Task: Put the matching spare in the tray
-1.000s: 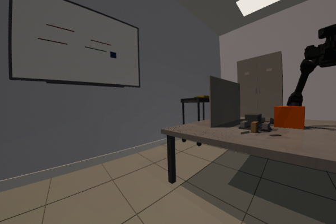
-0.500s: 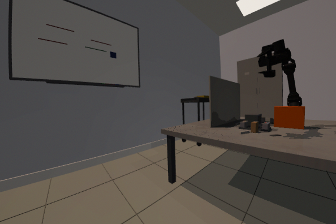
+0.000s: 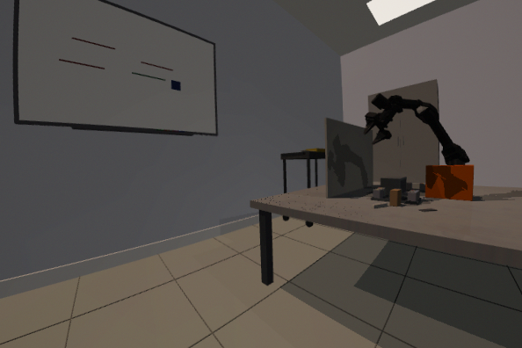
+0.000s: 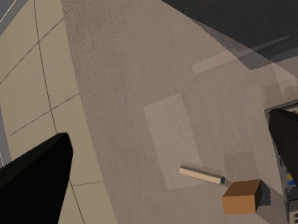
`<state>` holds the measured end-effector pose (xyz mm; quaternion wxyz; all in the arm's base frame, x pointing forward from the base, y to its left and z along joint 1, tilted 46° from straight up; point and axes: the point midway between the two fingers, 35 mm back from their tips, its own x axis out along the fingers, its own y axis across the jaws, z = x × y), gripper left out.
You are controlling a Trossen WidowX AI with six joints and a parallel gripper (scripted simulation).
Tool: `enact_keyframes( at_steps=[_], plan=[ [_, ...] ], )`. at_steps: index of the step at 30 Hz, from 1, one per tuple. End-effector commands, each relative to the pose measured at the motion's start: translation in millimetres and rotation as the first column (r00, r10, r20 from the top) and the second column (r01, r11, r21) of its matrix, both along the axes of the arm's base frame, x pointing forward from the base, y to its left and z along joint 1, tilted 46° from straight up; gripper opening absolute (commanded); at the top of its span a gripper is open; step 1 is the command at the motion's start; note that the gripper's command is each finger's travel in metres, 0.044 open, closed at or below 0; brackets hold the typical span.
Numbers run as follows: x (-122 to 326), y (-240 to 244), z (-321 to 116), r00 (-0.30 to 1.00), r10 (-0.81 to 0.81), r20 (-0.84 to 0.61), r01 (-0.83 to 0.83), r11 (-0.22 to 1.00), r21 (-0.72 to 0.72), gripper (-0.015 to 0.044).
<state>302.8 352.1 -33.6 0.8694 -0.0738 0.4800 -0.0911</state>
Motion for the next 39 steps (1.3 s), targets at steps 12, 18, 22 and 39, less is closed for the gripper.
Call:
enact_keyframes(
  at_steps=[12, 18, 22, 39],
  plan=[
    [62, -240, 98, 0.894, -0.250, -0.372, 0.027, 0.858, -0.513, 0.0440],
    [62, -251, 104, 0.880, -0.265, -0.395, 0.018, 0.849, -0.528, 0.0440],
    [62, -251, 104, 0.880, -0.265, -0.395, 0.018, 0.849, -0.528, 0.0440],
    [54, -281, 124, 0.880, -0.393, -0.267, 0.227, 0.841, -0.490, 0.0440]
  ],
)
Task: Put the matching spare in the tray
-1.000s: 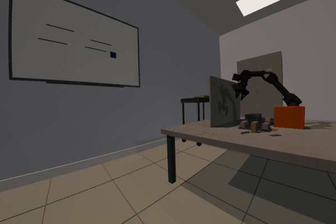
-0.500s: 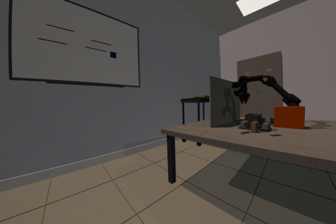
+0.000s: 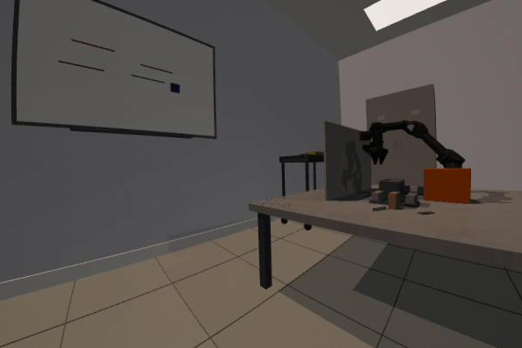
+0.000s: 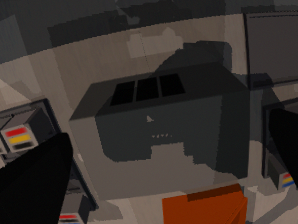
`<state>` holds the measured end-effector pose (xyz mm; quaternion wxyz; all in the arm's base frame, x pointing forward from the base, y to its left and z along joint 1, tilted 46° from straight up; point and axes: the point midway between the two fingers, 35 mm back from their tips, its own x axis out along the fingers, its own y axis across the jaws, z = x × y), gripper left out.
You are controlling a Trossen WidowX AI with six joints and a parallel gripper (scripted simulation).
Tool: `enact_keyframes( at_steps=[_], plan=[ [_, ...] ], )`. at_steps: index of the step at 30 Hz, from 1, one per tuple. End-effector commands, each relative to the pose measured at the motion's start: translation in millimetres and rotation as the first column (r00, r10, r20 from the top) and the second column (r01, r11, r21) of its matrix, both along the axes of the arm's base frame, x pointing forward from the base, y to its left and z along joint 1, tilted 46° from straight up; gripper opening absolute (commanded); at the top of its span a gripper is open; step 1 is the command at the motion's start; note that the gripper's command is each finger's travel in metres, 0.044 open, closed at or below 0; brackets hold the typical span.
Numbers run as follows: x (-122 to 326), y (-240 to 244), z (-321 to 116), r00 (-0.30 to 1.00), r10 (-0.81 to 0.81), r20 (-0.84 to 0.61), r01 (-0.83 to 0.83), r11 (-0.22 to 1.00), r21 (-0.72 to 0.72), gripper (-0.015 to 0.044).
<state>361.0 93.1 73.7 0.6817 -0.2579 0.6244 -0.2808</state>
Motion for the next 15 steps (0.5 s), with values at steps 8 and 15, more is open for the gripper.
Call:
enact_keyframes(
  at_steps=[8, 15],
  plan=[
    [-54, -112, 63, 0.652, -0.553, 0.518, 0.519, 0.824, 0.227, 0.0440],
    [-115, -169, 76, 0.144, -0.727, 0.671, 0.663, 0.575, 0.480, 0.0440]
  ],
)
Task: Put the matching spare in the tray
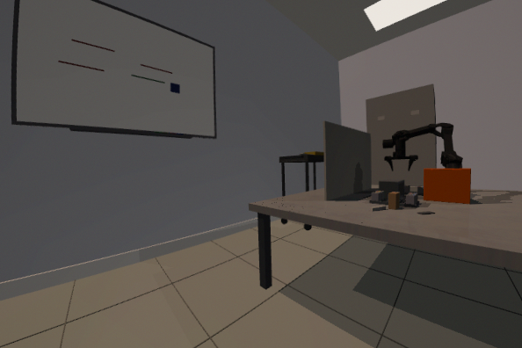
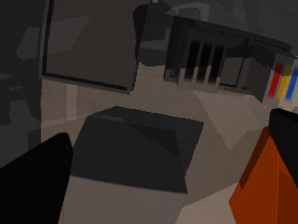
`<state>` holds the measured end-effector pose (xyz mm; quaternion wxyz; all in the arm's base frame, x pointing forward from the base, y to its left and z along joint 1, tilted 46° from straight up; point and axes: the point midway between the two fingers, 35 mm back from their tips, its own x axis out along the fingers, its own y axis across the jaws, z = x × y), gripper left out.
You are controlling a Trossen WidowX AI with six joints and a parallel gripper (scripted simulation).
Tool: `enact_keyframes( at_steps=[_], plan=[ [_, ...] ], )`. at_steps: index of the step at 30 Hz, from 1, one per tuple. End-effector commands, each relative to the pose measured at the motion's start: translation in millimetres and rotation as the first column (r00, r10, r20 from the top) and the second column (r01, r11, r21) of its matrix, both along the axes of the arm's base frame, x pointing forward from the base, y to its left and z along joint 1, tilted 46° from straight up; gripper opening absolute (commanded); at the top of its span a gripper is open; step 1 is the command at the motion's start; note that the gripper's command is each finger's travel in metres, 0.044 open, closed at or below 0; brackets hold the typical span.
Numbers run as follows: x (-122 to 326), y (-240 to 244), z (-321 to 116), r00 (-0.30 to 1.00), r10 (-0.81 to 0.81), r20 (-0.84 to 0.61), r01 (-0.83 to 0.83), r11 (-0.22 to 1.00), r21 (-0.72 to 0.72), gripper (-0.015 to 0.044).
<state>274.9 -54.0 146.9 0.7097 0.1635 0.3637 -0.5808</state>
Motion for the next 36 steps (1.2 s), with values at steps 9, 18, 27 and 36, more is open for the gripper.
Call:
enact_keyframes(
  at_steps=[9, 18, 27, 36],
  plan=[
    [-31, -23, 3, 0.965, -0.185, 0.188, 0.185, 0.983, 0.018, 0.0440],
    [-29, -50, -27, 0.965, -0.184, 0.189, 0.184, 0.983, 0.017, 0.0300],
    [-29, -50, -28, 0.965, -0.184, 0.189, 0.184, 0.983, 0.017, 0.0300],
    [-26, -59, -37, 0.964, -0.185, 0.188, 0.185, 0.983, 0.020, 0.0300]
  ],
)
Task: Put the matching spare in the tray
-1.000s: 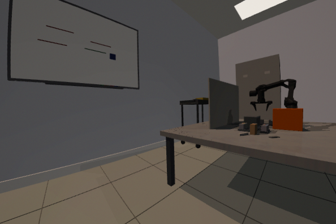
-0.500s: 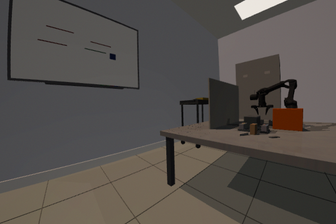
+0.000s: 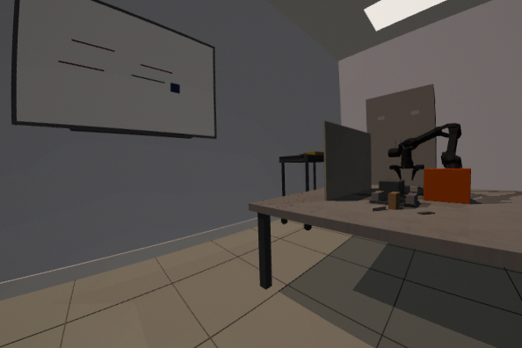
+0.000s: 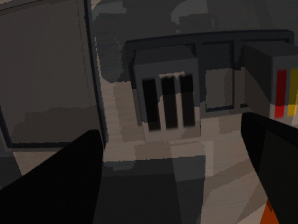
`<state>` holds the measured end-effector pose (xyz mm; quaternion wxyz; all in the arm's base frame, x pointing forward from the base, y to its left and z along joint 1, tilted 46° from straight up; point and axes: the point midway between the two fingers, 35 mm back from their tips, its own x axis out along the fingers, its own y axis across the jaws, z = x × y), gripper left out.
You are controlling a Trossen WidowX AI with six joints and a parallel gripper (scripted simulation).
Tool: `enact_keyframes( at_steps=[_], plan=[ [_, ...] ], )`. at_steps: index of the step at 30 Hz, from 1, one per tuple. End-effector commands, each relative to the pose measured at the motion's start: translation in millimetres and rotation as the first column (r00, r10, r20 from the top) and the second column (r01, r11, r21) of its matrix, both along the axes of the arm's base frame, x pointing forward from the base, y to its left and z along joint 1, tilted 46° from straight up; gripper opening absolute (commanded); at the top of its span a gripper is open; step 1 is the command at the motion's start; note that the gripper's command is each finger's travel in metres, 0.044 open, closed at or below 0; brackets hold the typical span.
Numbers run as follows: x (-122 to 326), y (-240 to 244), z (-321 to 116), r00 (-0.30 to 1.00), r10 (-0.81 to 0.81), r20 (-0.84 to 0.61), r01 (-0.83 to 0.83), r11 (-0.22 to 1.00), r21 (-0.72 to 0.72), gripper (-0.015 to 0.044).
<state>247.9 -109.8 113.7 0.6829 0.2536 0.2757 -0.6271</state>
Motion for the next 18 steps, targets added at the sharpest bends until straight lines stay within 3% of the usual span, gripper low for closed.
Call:
enact_keyframes(
  at_steps=[1, 18],
  plan=[
    [1, -4, -5, 1.000, 0.004, -0.005, -0.004, 1.000, 0.002, 0.0300],
    [4, -23, -25, 1.000, 0.004, -0.004, -0.004, 1.000, 0.003, 0.0300]
  ],
)
